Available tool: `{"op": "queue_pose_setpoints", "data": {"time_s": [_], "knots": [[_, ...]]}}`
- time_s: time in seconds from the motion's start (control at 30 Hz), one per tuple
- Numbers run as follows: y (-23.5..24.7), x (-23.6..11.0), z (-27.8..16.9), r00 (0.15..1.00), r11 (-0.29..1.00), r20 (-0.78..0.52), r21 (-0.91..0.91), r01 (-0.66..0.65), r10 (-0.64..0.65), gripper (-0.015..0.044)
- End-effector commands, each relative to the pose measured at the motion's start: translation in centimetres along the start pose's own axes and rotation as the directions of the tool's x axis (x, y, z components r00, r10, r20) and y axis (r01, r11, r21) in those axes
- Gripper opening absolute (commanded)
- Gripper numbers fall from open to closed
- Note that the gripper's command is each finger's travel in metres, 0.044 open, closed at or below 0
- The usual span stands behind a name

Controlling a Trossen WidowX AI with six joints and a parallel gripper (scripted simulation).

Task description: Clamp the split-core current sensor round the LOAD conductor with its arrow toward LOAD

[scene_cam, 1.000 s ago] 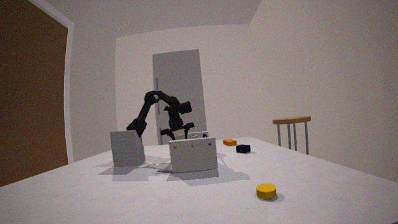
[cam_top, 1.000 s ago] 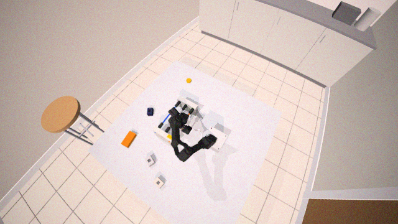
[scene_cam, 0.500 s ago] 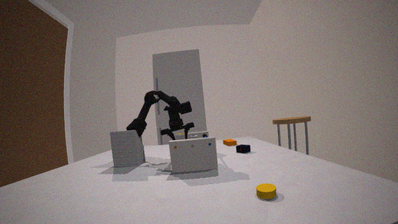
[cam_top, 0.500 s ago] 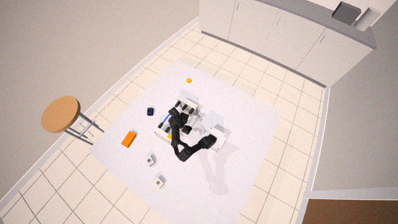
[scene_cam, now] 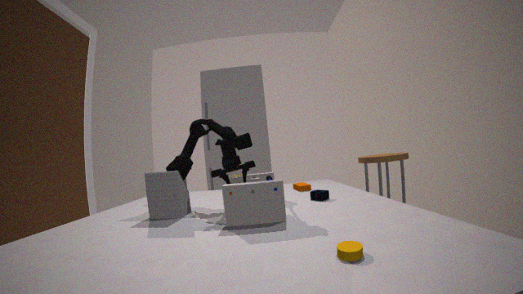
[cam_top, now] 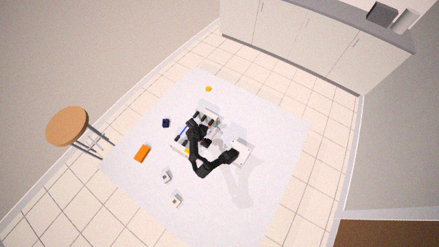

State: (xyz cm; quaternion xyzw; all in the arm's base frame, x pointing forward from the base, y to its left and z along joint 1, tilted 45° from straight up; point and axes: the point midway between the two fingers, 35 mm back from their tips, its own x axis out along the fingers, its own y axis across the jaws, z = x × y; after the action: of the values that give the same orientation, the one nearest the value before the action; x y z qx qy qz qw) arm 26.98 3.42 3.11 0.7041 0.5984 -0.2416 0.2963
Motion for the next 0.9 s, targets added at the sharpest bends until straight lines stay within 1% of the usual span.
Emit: {"op": "queue_pose_setpoints", "data": {"time_s": [0.0, 0.33, 0.47, 0.5, 0.53, 0.57, 0.87], "knots": [[0.00, 0.00, 0.00, 1.000, 1.000, 0.000, 0.000, 0.000, 0.000, 0.0187], [0.00, 0.00, 0.00, 1.000, 1.000, 0.000, 0.000, 0.000, 0.000, 0.0120], [0.04, -0.12, 0.03, 0.999, 0.999, 0.003, 0.000, 0.035, -0.035, 0.0015], [0.06, -0.18, 0.04, 0.999, 0.999, 0.003, 0.000, 0.053, -0.053, 0.0000], [0.07, -0.27, 0.05, 0.997, 0.997, 0.004, 0.000, 0.074, -0.074, 0.0000], [-0.17, -0.07, -0.04, 0.999, 0.999, -0.004, 0.007, 0.041, -0.041, 0.0000], [-0.17, -0.07, -0.04, 0.999, 0.999, -0.004, 0.007, 0.041, -0.041, 0.0000]]}}
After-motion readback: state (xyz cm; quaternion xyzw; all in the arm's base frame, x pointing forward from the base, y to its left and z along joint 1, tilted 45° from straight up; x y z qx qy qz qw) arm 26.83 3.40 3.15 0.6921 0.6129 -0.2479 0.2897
